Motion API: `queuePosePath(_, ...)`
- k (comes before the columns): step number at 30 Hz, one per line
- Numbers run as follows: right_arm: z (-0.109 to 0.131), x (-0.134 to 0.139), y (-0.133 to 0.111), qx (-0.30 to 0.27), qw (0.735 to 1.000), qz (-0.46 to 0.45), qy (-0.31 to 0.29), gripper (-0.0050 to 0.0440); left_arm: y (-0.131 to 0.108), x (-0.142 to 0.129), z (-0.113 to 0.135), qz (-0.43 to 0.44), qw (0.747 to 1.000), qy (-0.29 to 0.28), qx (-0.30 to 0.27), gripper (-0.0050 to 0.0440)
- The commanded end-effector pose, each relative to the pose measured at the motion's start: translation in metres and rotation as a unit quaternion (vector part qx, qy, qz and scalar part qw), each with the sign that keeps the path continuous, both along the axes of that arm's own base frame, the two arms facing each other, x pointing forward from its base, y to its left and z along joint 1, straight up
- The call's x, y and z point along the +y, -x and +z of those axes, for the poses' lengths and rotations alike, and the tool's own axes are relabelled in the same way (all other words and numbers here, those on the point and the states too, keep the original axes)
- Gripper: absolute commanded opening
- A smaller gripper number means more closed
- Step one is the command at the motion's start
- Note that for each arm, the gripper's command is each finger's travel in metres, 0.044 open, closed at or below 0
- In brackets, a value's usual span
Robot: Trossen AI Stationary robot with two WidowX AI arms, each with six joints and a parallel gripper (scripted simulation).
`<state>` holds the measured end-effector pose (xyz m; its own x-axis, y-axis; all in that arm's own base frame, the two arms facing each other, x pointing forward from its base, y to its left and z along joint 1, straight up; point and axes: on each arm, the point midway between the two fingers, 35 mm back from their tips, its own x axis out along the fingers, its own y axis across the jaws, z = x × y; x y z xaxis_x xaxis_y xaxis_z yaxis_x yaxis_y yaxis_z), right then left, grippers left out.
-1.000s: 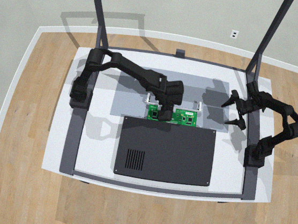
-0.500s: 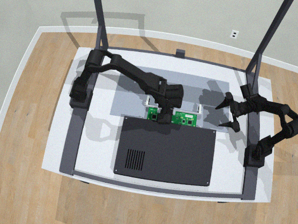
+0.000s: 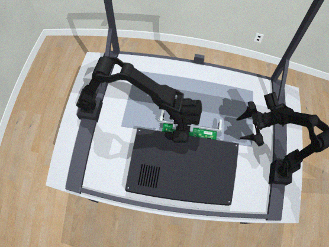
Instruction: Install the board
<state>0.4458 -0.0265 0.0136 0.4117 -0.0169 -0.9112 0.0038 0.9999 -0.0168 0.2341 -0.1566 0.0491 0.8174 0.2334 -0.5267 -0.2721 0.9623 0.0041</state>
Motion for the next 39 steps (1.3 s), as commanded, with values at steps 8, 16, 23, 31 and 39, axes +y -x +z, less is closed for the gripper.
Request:
queuePosePath(8, 0.023, -0.004, -0.012, -0.032, 0.999, 0.001, 0.005, 0.0081, -0.002, -0.004, 0.006, -0.001, 1.0, 0.01, -0.007, 0.04)
queuePosePath(16, 0.018, -0.003, -0.007, -0.026, 1.0, 0.001, 0.005, 0.0153, -0.002, -0.004, 0.006, -0.001, 1.0, 0.01, -0.007, 0.04)
queuePosePath(23, 0.031, -0.002, 0.001, -0.026, 1.0, 0.0, 0.004, 0.0153, -0.002, -0.004, 0.006, -0.001, 1.0, 0.01, -0.007, 0.04)
queuePosePath(31, 0.056, -0.002, 0.013, -0.026, 1.0, 0.0, 0.004, 0.0296, -0.002, -0.004, 0.006, -0.001, 1.0, 0.01, -0.007, 0.04)
queuePosePath(39, 0.066, 0.002, 0.014, -0.027, 0.999, -0.027, -0.011, 0.018, -0.006, -0.008, 0.005, 0.006, 1.0, 0.022, 0.002, 0.0304)
